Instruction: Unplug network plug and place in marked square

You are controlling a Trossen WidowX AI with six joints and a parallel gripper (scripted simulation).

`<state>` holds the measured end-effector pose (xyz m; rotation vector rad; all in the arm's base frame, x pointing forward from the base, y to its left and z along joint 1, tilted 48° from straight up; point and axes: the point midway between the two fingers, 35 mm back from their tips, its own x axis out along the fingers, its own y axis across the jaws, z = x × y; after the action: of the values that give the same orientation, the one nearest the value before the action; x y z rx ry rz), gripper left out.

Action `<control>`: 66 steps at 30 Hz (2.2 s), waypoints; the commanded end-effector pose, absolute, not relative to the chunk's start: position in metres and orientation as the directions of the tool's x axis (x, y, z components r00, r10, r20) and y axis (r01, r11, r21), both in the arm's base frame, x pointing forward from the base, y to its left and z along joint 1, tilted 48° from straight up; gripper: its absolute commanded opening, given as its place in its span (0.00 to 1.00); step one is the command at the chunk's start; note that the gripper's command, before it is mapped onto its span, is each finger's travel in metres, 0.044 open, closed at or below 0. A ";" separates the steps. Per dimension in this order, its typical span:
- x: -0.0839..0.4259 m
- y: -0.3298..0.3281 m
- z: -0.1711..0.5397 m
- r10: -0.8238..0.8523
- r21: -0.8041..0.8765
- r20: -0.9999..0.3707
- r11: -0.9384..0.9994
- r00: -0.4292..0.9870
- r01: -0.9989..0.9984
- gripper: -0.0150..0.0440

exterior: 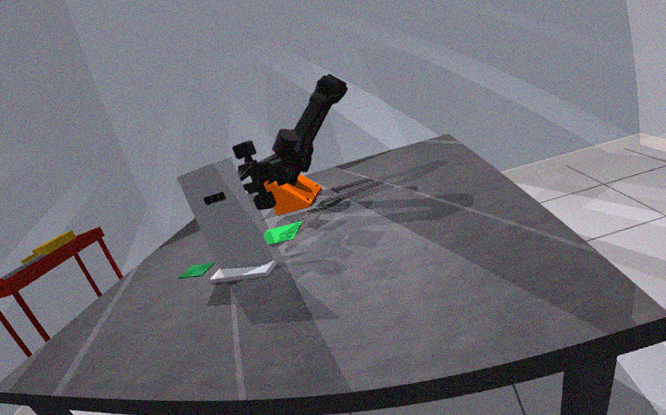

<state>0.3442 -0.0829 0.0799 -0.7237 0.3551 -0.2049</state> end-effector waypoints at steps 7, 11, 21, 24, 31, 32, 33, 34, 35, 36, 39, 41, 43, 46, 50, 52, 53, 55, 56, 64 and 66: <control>0.338 -0.082 0.080 -0.304 -0.676 -0.247 0.734 0.920 0.062 0.25; 0.335 -0.081 0.080 -0.304 -0.676 -0.247 0.734 0.920 0.062 0.25; 0.333 -0.089 0.088 -0.303 -0.678 -0.244 0.733 0.921 0.061 0.25; 0.331 -0.095 0.092 -0.304 -0.678 -0.245 0.733 0.921 0.061 0.25; 0.325 -0.107 0.102 -0.304 -0.678 -0.247 0.733 0.920 0.060 0.25; 0.324 -0.109 0.104 -0.304 -0.678 -0.247 0.733 0.920 0.060 0.25; 0.322 -0.110 0.105 -0.304 -0.678 -0.247 0.733 0.920 0.060 0.25; 0.321 -0.112 0.106 -0.304 -0.678 -0.247 0.733 0.920 0.060 0.25; 0.320 -0.113 0.108 -0.304 -0.678 -0.247 0.733 0.920 0.060 0.25; 0.319 -0.115 0.109 -0.304 -0.678 -0.248 0.733 0.920 0.060 0.25; 0.315 -0.119 0.113 -0.305 -0.678 -0.248 0.732 0.920 0.060 0.25; 0.313 -0.122 0.116 -0.305 -0.678 -0.248 0.732 0.920 0.060 0.25; 0.310 -0.125 0.119 -0.305 -0.678 -0.248 0.732 0.920 0.060 0.25; 0.309 -0.125 0.119 -0.301 -0.679 -0.252 0.732 0.920 0.054 0.25; 0.310 -0.117 0.101 -0.223 -0.690 -0.332 0.720 0.916 -0.075 0.25; 0.310 -0.112 0.091 -0.174 -0.688 -0.377 0.710 0.910 -0.150 0.25; 0.309 -0.109 0.086 -0.149 -0.685 -0.399 0.704 0.905 -0.186 0.25; 0.308 -0.103 0.076 -0.097 -0.676 -0.439 0.690 0.893 -0.257 0.25; 0.307 -0.100 0.072 -0.071 -0.670 -0.457 0.683 0.886 -0.291 0.25; 0.295 -0.074 0.043 0.145 -0.597 -0.566 0.607 0.812 -0.525 0.25; 0.291 -0.067 0.038 0.200 -0.576 -0.581 0.585 0.789 -0.572 0.25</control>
<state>0.2952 -0.0755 0.0431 -0.8326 0.5060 0.3847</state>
